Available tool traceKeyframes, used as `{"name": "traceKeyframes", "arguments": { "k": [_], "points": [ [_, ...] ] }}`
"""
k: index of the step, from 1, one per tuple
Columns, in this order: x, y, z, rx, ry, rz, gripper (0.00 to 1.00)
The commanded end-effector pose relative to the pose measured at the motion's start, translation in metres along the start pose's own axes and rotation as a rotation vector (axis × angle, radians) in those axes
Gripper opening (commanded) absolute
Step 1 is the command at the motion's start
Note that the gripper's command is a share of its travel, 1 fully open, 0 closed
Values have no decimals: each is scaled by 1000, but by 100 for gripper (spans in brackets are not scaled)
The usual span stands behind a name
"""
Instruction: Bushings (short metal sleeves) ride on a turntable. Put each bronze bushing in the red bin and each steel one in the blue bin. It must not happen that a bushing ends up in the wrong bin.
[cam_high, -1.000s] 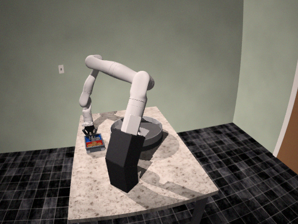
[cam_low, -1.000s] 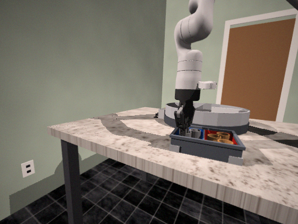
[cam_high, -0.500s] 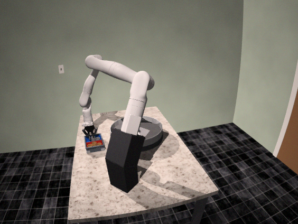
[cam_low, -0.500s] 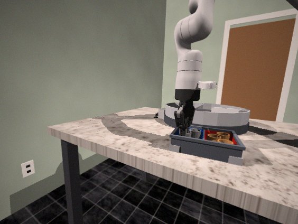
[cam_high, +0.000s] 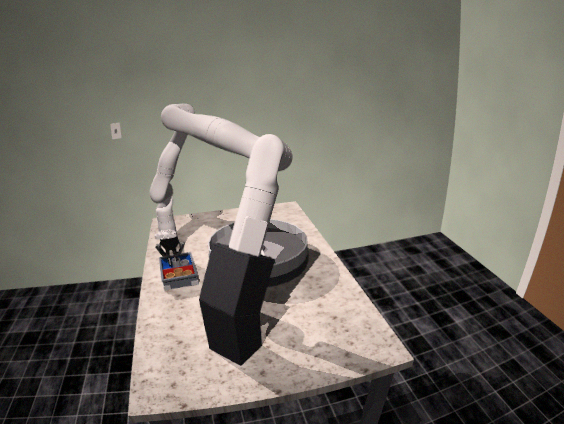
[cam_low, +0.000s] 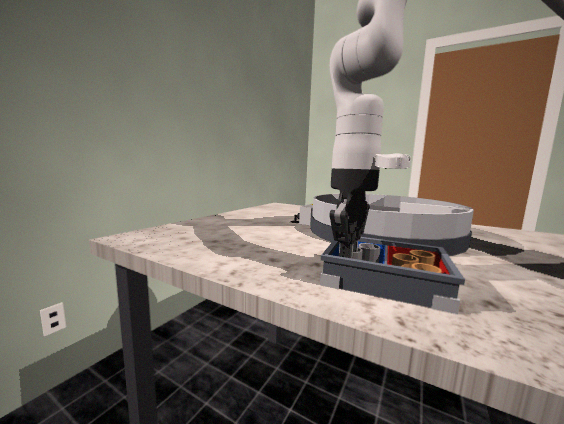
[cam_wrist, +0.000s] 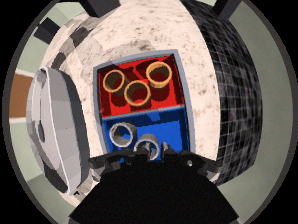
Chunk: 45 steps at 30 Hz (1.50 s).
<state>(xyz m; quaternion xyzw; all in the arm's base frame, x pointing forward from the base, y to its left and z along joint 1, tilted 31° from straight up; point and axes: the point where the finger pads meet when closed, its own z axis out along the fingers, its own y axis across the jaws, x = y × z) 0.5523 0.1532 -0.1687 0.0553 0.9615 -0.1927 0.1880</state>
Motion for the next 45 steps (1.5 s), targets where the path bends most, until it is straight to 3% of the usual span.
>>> {"name": "traceKeyframes", "arguments": {
  "k": [1,45],
  "points": [
    [-1,1,-1,-2,-1,0,19],
    [-1,0,-12,-2,-1,0,19]
  ]
}}
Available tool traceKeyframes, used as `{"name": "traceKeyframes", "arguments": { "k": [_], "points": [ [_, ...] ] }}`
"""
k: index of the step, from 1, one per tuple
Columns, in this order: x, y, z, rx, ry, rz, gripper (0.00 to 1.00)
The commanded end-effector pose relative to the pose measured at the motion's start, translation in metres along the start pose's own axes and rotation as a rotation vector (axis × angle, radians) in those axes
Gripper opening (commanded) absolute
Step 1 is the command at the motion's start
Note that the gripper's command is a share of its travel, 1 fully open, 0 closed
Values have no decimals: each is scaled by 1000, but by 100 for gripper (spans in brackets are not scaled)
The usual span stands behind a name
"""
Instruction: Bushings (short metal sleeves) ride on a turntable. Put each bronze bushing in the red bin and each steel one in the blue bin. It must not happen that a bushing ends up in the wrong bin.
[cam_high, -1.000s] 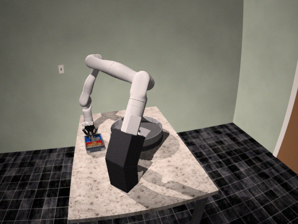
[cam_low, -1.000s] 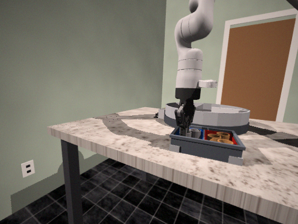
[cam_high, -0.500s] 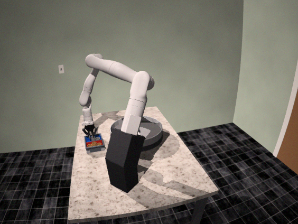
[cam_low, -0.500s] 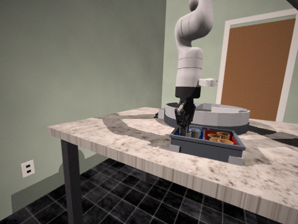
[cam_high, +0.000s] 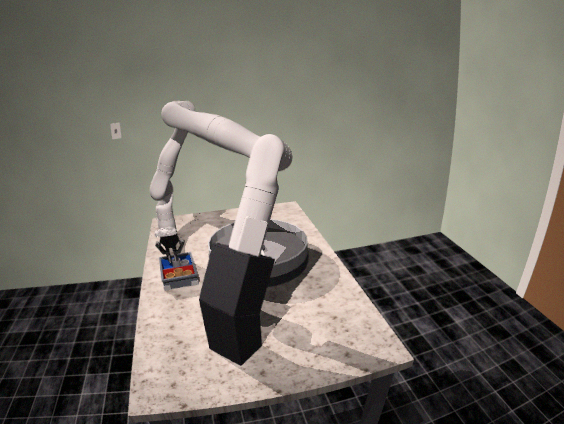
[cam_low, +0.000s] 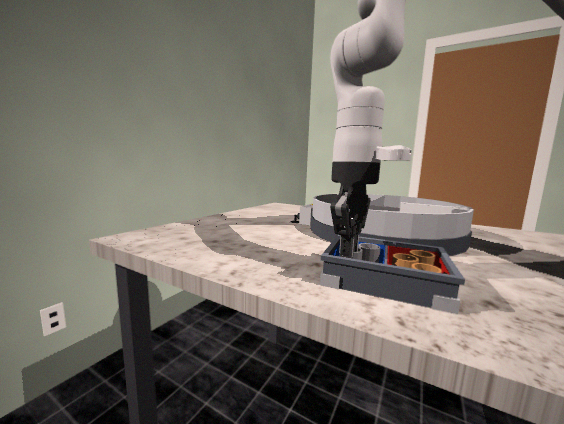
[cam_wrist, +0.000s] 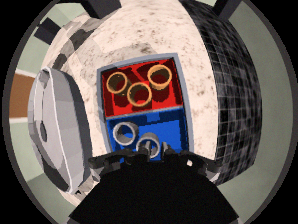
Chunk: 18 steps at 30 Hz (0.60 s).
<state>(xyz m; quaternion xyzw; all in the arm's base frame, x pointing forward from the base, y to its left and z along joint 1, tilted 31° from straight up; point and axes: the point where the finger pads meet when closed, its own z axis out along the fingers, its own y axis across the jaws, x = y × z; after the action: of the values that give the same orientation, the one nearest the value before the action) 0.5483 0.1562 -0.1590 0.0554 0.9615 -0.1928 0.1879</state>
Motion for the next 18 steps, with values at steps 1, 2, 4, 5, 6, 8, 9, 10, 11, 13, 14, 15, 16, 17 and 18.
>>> {"name": "traceKeyframes", "arguments": {
  "k": [1,2,4,5,6,8,9,10,11,13,14,15,16,17,18],
  "points": [
    [-1,1,-1,-2,-1,0,19],
    [-1,1,-1,-2,-1,0,19],
    [-1,1,-2,-2,-1,0,19],
    [-1,1,-3,-2,-1,0,19],
    [-1,1,-3,-2,-1,0,19],
    [-1,1,-4,-2,-1,0,19],
    [-1,1,-4,-2,-1,0,19],
    [-1,1,-4,-2,-1,0,19],
    [-1,1,-5,-2,-1,0,19],
    [-1,1,-6,-2,-1,0,19],
    [-1,1,-6,-2,-1,0,19],
    [-1,1,-7,-2,-1,0,19],
    [-1,1,-7,-2,-1,0,19],
    [-1,1,-7,-2,-1,0,19],
    [-1,1,-7,-2,-1,0,19]
  ]
}}
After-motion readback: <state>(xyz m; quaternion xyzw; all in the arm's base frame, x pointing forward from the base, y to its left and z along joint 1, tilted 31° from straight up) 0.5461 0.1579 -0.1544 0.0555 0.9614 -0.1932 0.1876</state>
